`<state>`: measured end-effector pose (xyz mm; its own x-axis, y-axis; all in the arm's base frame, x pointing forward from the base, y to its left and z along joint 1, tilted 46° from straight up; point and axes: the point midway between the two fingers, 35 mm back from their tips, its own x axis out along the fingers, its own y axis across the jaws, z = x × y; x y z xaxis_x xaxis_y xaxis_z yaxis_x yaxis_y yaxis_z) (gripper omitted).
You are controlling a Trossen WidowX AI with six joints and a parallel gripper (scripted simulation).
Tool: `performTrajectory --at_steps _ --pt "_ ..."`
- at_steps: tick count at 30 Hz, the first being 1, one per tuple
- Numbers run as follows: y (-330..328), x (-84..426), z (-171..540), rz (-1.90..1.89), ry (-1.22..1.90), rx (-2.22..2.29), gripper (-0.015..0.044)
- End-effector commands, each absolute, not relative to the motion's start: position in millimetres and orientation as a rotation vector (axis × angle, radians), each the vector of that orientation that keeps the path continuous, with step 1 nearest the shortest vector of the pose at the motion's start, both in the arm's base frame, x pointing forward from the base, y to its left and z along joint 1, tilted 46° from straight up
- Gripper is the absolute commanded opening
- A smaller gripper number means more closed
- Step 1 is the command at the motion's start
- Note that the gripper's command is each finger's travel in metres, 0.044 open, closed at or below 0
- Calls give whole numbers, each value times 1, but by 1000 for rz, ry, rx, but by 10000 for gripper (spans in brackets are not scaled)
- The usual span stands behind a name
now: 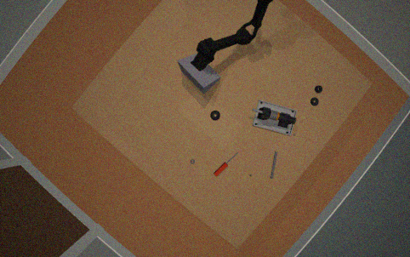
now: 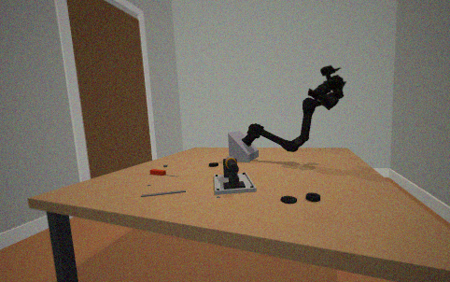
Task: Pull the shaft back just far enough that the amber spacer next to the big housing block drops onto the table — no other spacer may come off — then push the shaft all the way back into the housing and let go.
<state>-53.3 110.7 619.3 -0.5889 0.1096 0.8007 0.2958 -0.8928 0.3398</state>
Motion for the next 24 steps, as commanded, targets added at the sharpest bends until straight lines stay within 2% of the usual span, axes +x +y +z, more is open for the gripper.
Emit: performTrajectory --at_steps 1,2,12,20,24 --pt "108 -54 620 -2614 -679 -1365 426" --pt "99 -56 621 -2594 -665 -1359 440" --pt "-60 -65 625 -2197 -461 -1206 440" --pt "-182 -23 593 -1822 -356 -1034 440" --pt "-211 -5 577 -1734 -367 -918 440"
